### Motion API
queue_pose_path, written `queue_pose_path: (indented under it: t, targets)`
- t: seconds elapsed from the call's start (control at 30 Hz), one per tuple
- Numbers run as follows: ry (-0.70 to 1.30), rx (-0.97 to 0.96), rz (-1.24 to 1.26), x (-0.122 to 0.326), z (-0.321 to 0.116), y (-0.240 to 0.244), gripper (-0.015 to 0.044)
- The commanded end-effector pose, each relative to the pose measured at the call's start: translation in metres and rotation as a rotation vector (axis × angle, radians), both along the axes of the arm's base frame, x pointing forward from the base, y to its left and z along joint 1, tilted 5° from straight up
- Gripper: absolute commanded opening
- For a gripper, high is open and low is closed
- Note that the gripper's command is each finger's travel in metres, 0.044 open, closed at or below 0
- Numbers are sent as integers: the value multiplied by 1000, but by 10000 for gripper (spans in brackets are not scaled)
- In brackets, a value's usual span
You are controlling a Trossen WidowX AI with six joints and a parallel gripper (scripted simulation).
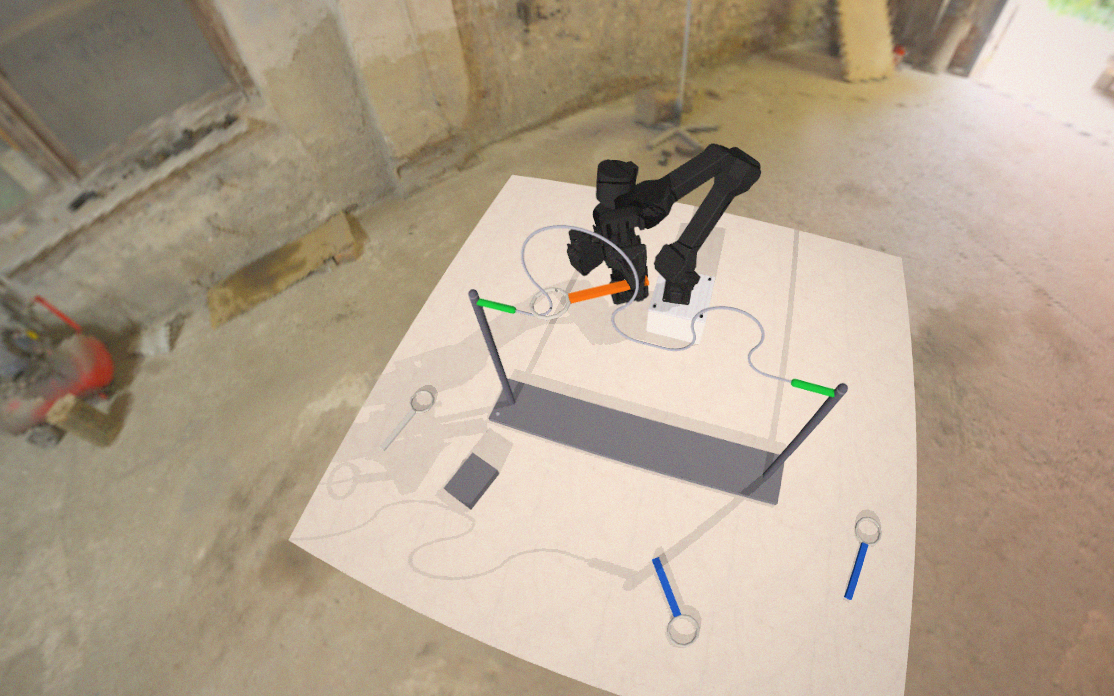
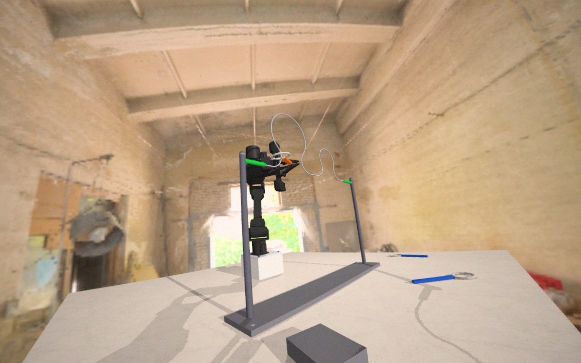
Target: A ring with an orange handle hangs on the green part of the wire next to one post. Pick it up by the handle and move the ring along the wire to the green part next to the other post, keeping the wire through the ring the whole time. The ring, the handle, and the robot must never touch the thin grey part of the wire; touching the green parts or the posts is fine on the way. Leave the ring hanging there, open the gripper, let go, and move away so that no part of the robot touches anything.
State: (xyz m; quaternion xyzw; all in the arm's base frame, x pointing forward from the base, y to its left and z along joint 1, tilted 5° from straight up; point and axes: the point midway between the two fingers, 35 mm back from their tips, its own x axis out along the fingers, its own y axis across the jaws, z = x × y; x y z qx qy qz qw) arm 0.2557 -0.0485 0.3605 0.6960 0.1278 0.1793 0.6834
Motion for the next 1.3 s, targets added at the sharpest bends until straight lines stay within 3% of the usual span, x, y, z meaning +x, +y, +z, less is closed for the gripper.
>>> queue_pose_path:
  t: [0.0, 0.6, 1.27]
  targets:
    - [-9, 61, 11, -2, 13, 0, -150]
    - [-24, 372, 41, -7, 61, -14, -150]
    - [-19, 444, 52, -10, 83, -27, -150]
